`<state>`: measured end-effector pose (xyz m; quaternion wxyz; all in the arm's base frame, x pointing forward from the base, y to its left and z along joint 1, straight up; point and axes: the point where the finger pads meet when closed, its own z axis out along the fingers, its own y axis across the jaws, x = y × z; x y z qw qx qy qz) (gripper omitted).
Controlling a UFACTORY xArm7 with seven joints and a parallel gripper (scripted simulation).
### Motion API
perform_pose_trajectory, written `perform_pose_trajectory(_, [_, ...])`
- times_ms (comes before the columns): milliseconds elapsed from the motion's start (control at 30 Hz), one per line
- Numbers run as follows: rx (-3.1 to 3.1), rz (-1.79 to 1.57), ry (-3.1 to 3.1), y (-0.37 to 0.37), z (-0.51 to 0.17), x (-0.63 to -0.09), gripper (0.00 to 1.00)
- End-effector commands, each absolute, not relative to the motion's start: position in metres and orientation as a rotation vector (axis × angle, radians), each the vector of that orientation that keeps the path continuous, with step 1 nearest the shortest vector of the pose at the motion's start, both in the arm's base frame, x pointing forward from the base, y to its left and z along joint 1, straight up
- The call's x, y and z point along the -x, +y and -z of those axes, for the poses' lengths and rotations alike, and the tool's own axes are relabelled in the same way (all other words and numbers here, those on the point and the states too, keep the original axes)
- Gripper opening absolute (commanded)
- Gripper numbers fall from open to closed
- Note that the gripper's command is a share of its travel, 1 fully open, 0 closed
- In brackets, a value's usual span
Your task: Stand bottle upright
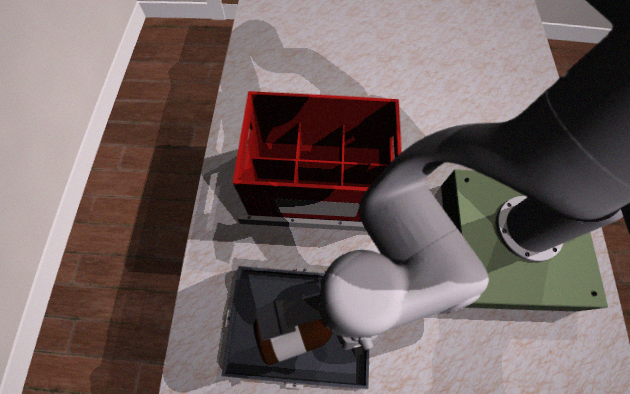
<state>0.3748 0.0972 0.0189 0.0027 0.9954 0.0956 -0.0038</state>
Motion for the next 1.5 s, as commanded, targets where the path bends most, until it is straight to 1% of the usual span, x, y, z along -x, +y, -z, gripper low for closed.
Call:
perform_pose_trajectory(0, [-3.122,0.004,0.300,0.098,-0.027,-0.377,0.00])
perform_pose_trajectory(1467, [-3.122,0.004,0.300,0.098,-0.096,-0.377,0.00])
